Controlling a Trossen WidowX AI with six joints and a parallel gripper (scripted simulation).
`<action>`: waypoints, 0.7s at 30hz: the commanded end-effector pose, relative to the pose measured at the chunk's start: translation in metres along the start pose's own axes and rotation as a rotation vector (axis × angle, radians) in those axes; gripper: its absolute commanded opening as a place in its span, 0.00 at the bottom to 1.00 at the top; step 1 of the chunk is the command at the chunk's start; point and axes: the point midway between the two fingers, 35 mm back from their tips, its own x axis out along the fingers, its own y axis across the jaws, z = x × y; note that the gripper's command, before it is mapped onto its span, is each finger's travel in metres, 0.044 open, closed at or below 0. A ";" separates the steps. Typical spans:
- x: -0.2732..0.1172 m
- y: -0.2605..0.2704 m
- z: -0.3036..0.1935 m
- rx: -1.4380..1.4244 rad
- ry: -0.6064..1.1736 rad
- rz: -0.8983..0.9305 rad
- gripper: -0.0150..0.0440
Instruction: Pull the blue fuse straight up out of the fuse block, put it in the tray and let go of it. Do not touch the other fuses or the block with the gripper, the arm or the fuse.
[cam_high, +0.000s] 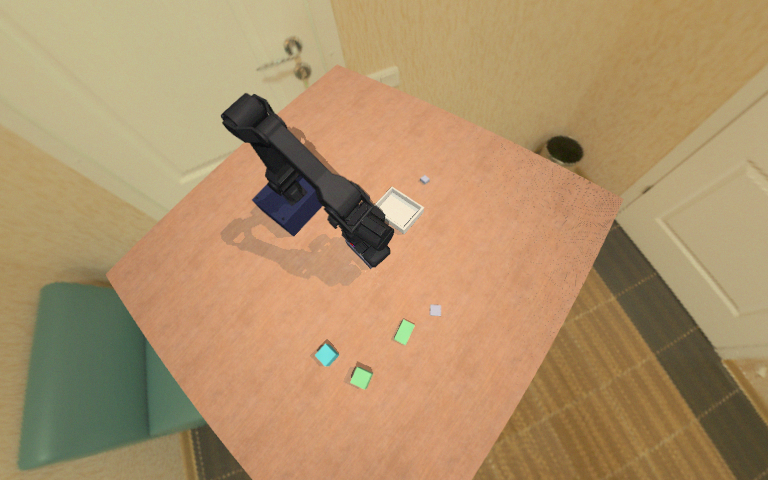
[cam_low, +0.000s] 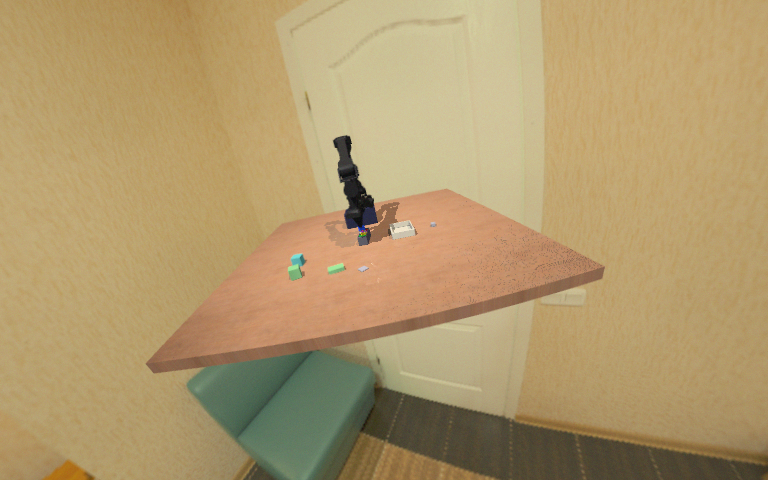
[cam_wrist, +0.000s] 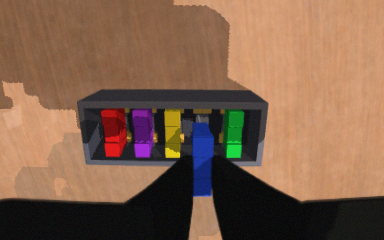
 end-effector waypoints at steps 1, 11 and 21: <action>-0.008 -0.003 0.001 0.002 -0.006 -0.010 0.25; -0.022 -0.003 0.001 0.002 -0.006 -0.010 0.25; -0.022 -0.003 0.009 0.002 -0.007 -0.010 0.25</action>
